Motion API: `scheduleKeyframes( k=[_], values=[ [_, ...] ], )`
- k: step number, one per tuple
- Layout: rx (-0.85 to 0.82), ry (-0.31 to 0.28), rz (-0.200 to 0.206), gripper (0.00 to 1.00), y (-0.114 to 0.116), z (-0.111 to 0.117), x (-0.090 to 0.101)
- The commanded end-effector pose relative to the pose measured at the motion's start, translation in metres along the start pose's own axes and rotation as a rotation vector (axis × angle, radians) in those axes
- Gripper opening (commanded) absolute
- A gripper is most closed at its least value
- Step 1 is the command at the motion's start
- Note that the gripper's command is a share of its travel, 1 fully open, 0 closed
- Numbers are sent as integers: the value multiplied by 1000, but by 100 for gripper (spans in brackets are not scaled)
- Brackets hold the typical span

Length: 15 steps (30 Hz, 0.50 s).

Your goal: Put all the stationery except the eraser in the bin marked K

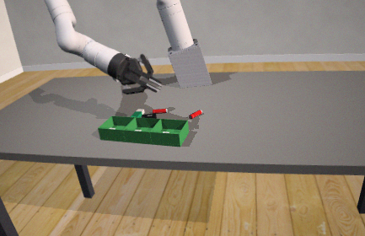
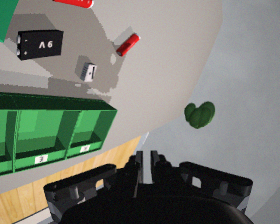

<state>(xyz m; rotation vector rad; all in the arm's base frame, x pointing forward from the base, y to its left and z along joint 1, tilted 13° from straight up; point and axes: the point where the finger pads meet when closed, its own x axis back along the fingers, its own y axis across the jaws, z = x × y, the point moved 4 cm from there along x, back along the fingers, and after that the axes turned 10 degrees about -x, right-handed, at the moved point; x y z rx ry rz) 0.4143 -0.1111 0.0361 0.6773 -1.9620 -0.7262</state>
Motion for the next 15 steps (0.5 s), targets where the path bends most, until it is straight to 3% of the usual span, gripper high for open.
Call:
scheduleKeyframes(
  k=[1, 2, 4, 5, 9, 11, 13, 15],
  values=[
    [16, 63, 4, 9, 12, 5, -13],
    [16, 63, 4, 9, 12, 5, -13],
    [-12, 134, 26, 9, 17, 17, -19],
    [-12, 134, 26, 9, 17, 17, -20],
    [-54, 244, 75, 9, 24, 35, -27],
    [-54, 244, 75, 9, 24, 35, -27],
    [-85, 325, 123, 9, 28, 48, -31],
    [-85, 325, 123, 9, 29, 50, -31]
  ],
)
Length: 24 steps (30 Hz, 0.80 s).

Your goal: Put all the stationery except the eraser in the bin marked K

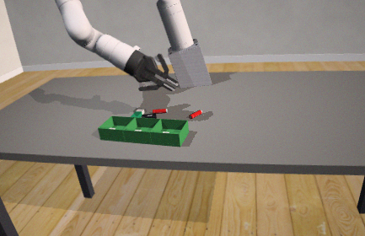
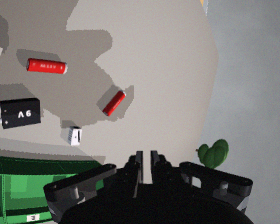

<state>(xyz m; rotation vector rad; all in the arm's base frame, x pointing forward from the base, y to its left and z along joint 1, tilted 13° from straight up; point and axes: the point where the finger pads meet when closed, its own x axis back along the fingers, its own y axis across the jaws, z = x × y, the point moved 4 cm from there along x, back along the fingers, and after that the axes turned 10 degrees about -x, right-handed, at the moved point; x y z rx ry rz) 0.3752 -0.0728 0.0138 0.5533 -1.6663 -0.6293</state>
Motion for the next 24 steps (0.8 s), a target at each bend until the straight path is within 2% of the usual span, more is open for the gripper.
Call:
scheduleKeyframes(
  k=[1, 4, 6, 9, 10, 14, 19, 24],
  values=[
    [19, 71, 39, 9, 15, 3, -9],
    [-11, 135, 97, 9, 17, 13, -12],
    [-11, 135, 97, 9, 17, 13, -12],
    [-59, 220, 211, 9, 20, 33, -11],
    [-75, 245, 251, 9, 22, 31, -11],
    [-75, 245, 251, 9, 22, 32, -11],
    [-144, 308, 477, 9, 28, 42, 1],
    [-144, 308, 477, 9, 28, 43, 1]
  ],
)
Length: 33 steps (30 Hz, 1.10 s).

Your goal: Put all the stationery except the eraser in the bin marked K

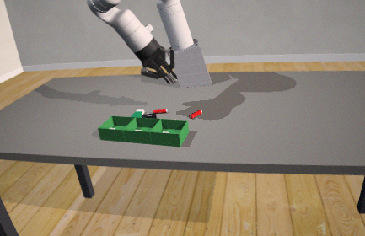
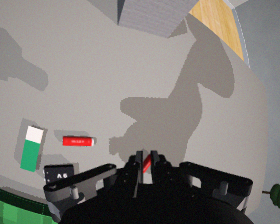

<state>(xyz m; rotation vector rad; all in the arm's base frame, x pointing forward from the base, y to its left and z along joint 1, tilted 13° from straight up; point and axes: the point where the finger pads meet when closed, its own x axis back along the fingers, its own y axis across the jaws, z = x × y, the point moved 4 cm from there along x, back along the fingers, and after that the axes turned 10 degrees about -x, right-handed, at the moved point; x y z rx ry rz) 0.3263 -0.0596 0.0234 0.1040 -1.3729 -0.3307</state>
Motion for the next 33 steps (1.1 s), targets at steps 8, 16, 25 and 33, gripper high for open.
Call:
scheduleKeyframes(
  k=[8, 16, 25, 33],
  values=[
    [-31, -16, 170, 9, 14, 1, 18],
    [-100, -79, 305, 9, 19, 1, 40],
    [-168, -180, 407, 9, 29, -1, 65],
    [-213, -263, 453, 9, 39, -3, 83]
  ],
)
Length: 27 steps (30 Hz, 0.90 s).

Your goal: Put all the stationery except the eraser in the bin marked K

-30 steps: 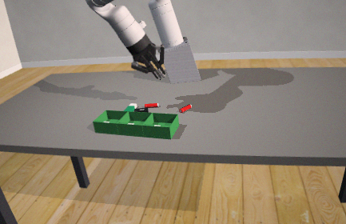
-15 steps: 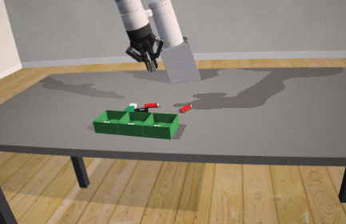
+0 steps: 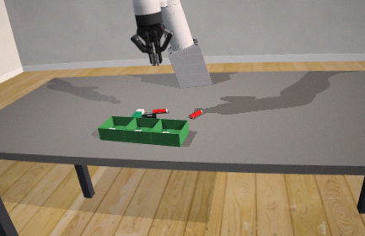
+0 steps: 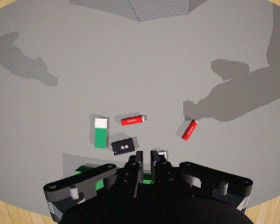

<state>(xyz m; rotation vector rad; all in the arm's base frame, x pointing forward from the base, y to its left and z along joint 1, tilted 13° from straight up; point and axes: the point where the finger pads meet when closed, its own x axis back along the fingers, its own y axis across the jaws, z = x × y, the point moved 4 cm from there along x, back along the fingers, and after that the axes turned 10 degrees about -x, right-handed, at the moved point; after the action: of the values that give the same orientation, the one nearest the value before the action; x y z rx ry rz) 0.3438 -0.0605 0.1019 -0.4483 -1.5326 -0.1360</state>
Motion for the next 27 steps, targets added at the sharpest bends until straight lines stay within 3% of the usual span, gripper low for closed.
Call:
scheduleKeyframes(
  k=[1, 2, 18, 27],
  values=[
    [24, -33, 3, 9, 12, 0, 12],
    [-5, -72, 16, 9, 13, -1, 20],
    [-6, -73, 17, 9, 14, -2, 22],
    [343, -70, 30, 9, -19, -36, -13]
  ],
)
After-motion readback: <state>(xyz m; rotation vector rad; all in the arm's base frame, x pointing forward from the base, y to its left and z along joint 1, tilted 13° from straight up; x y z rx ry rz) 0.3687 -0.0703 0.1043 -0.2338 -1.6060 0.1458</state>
